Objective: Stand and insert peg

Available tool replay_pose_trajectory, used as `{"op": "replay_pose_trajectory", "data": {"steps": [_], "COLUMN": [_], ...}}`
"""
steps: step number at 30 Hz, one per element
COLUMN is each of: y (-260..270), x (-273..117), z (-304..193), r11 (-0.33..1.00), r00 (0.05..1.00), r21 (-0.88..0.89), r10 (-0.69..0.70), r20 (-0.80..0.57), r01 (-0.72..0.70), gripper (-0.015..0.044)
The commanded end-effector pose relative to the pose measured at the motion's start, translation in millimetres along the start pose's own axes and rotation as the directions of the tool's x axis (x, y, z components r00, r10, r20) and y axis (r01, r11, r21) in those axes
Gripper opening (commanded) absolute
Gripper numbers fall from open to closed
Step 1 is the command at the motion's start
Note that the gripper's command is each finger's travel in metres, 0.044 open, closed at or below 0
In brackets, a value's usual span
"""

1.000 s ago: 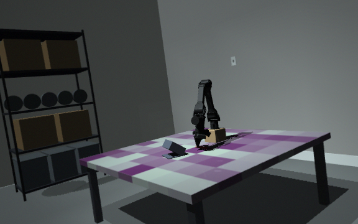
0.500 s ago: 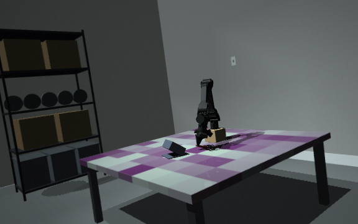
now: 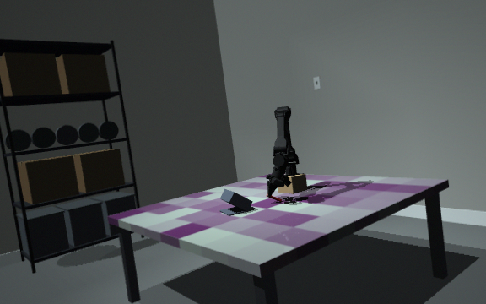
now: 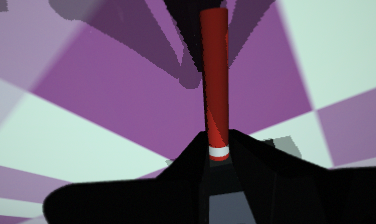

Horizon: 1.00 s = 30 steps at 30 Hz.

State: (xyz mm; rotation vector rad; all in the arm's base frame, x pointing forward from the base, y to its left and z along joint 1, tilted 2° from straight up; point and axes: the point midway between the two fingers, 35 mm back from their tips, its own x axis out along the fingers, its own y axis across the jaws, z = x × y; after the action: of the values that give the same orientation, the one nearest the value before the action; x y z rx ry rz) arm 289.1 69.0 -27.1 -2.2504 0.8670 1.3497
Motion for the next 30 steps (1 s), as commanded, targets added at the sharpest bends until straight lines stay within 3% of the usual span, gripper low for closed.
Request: {"op": "replay_pose_trajectory", "data": {"steps": [1, 30], "y": [2.3, 2.3], "x": [-1.6, -17.0], "z": [2.5, 15.1], "r11": [1.0, 1.0], "r00": [1.0, 0.962], "r21": [-0.001, -0.002], "r10": [0.004, 0.004], "r20": [-0.028, -0.273], "r01": [-0.004, -0.004], "gripper": [0.0049, 0.0049]}}
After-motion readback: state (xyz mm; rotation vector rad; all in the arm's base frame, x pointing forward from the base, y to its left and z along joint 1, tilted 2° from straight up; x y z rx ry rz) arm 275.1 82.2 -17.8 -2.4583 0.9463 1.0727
